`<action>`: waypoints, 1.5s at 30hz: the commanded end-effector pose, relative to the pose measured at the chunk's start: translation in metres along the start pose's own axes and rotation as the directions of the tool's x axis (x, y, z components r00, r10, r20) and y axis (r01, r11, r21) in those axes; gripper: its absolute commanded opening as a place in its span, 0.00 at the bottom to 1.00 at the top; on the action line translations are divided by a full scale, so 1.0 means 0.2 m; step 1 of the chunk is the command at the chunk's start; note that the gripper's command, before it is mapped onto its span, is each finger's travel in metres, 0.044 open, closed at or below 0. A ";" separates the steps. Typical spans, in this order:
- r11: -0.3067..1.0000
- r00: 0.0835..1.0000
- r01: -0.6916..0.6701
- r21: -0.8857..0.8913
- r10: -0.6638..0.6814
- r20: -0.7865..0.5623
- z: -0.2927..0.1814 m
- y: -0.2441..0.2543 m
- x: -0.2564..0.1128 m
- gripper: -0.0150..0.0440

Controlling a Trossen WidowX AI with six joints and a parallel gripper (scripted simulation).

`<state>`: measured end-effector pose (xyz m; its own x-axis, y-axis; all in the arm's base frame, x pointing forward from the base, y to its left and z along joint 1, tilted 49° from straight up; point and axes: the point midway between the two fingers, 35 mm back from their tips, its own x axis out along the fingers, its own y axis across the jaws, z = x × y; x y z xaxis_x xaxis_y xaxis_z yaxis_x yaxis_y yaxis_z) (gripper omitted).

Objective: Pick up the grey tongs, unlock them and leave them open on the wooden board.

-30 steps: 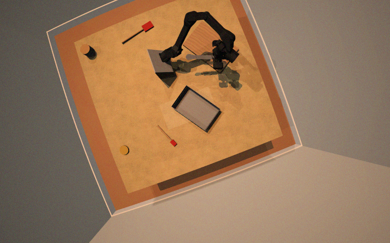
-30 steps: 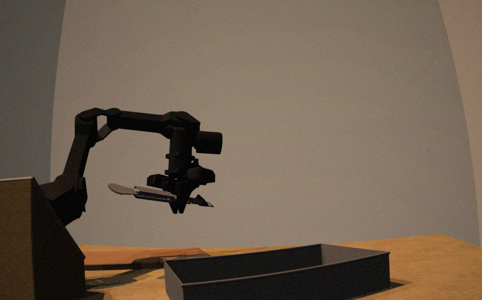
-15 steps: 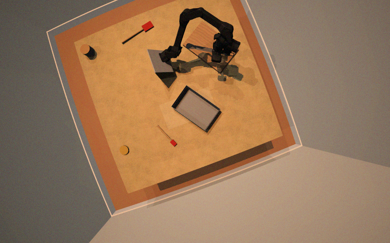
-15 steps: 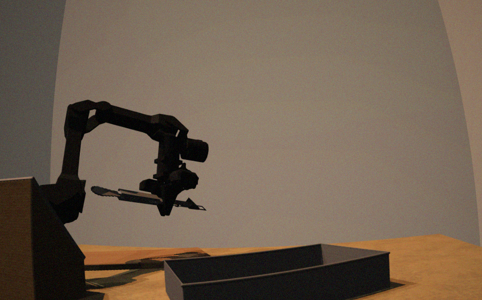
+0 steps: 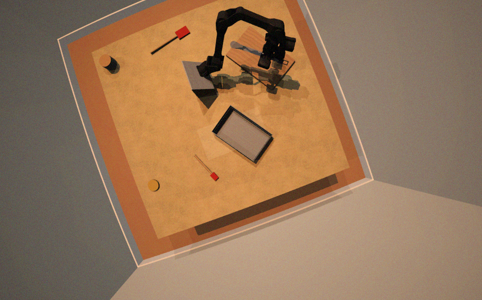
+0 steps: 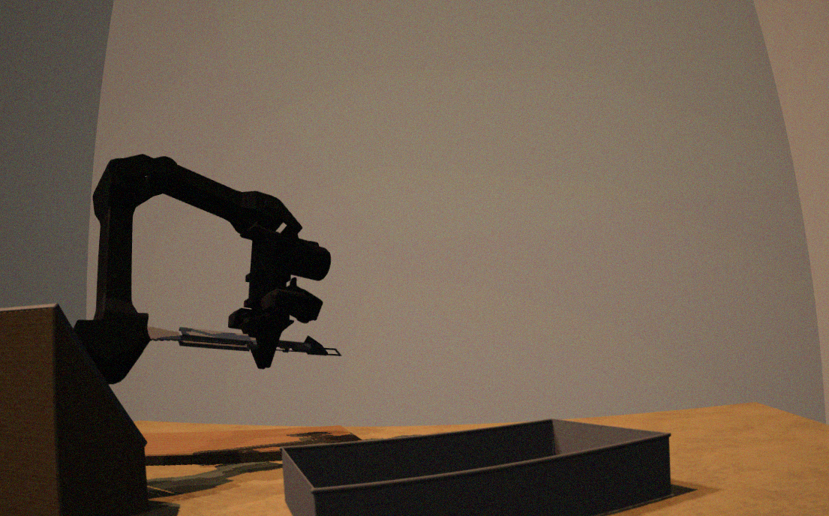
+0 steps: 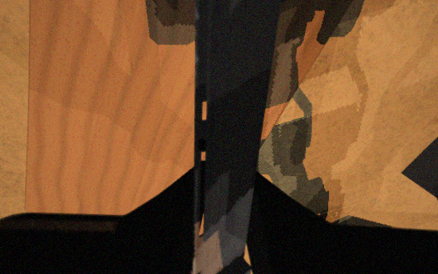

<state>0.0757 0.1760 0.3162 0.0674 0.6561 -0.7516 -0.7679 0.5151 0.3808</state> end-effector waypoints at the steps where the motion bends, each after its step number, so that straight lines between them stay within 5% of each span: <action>1: 0.999 1.000 -0.004 0.047 0.003 0.022 -0.03 0.04 -0.03 0.00; 23: 0.928 0.987 -0.142 0.345 0.107 0.119 -0.15 0.22 -0.17 0.00; 45: 0.888 0.966 -0.195 0.416 0.100 0.238 -0.15 0.16 -0.26 0.00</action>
<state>0.0287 0.1486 0.3478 0.1185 0.7992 -0.5893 -0.4449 0.5733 0.6881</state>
